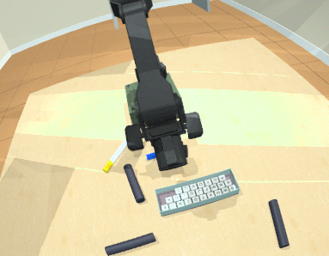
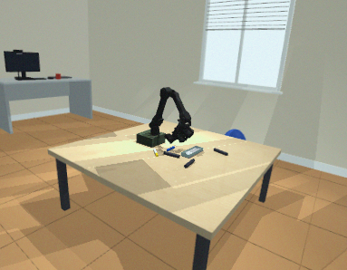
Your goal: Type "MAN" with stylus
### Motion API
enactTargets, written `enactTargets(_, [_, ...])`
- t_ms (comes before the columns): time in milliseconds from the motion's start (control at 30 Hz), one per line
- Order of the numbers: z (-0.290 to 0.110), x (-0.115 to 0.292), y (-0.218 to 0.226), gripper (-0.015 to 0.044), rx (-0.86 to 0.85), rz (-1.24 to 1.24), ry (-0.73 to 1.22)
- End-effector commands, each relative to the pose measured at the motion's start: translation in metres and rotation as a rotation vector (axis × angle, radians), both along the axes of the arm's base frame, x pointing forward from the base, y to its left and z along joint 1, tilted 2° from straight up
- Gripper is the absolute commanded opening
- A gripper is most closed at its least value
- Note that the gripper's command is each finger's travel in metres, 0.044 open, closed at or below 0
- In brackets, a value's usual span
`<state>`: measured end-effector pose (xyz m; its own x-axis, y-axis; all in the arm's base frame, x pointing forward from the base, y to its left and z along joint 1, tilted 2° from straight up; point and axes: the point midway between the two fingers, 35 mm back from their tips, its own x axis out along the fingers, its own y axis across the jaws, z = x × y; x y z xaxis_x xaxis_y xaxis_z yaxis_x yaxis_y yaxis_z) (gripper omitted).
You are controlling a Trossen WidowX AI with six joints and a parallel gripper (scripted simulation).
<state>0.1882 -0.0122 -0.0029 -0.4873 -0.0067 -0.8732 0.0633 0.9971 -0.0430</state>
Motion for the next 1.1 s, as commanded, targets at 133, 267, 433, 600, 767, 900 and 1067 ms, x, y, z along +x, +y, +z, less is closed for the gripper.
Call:
enactTargets(133, [-0.0001, 0.0002, 0.0000, 0.0150, 0.000, 0.000, -0.001])
enactTargets(267, [-0.0001, 0.0003, 0.0000, 0.0045, 0.000, 0.000, -0.001])
enactTargets(433, [-0.0001, 0.0003, 0.0000, 0.0000, 0.000, 0.000, -0.001])
enactTargets(600, [-0.0001, 0.0003, 0.0000, 0.0000, 0.000, 0.000, -0.001])
enactTargets(767, [-0.0001, 0.0003, 0.0000, 0.0053, 0.000, 0.000, -0.001])
enactTargets(900, [0.0018, -0.0010, -0.0013, 0.0150, 0.158, 0.147, -0.041])
enactTargets(1067, [0.0064, -0.0024, -0.0039, 0.0150, 0.440, 0.462, -0.173])
